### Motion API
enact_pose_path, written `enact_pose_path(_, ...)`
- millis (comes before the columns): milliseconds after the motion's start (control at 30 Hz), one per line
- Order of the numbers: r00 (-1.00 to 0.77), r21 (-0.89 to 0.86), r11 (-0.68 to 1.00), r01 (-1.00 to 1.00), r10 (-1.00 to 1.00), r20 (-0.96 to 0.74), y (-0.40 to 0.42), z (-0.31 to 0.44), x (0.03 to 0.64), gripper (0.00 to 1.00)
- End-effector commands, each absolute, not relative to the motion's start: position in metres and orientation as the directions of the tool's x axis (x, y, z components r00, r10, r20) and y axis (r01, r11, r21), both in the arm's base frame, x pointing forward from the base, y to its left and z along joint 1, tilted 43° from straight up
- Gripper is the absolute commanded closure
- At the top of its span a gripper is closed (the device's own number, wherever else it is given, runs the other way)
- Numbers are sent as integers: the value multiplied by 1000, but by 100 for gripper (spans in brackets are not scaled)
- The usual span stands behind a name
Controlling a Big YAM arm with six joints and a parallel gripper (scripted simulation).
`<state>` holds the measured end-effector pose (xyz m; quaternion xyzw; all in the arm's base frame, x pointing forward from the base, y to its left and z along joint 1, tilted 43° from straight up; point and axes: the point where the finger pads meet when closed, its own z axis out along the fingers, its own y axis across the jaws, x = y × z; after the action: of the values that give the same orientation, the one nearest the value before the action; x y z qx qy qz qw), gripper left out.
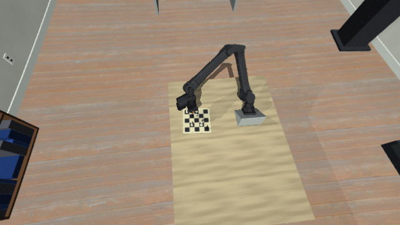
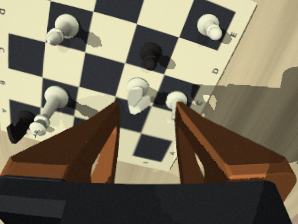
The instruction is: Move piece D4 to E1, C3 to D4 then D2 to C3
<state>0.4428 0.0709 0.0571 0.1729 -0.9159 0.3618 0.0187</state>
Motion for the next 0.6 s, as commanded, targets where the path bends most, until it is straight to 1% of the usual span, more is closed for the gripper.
enact_pose_path(0, -990, -679, 727, -96, -139, -9, 70, 67, 458, 68)
enact_pose_path(567, -992, -679, 730, -80, -127, -19, 69, 66, 457, 68)
